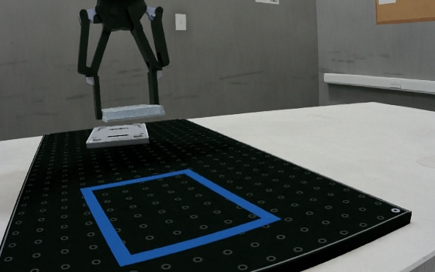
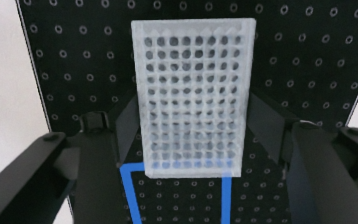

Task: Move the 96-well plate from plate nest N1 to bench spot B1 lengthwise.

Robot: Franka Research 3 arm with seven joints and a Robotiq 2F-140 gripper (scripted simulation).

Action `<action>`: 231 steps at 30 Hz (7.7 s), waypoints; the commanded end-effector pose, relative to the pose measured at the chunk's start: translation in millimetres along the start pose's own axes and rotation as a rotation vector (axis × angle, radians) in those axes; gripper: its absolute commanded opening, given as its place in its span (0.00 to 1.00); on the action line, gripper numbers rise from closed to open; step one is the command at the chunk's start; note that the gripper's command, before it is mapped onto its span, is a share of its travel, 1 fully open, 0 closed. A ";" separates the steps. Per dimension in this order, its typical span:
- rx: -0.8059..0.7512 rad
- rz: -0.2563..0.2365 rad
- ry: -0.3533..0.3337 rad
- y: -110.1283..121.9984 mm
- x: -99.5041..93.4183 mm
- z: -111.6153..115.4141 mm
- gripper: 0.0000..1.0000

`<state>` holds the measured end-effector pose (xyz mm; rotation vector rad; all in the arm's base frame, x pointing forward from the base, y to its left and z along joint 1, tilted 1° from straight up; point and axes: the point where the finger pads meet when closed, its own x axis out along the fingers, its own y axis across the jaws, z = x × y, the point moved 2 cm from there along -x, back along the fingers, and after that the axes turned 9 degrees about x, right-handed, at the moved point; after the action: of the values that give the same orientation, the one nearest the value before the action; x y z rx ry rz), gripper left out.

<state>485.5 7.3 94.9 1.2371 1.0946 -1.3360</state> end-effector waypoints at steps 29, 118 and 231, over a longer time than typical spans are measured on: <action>-0.062 -0.015 0.074 10.9 8.3 93.5 0.60; -0.062 -0.015 0.074 18.7 20.5 208.4 0.60; -0.062 -0.015 0.074 21.3 79.0 201.3 0.60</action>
<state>480.6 -202.0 32.4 1.2392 1.1935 -1.2696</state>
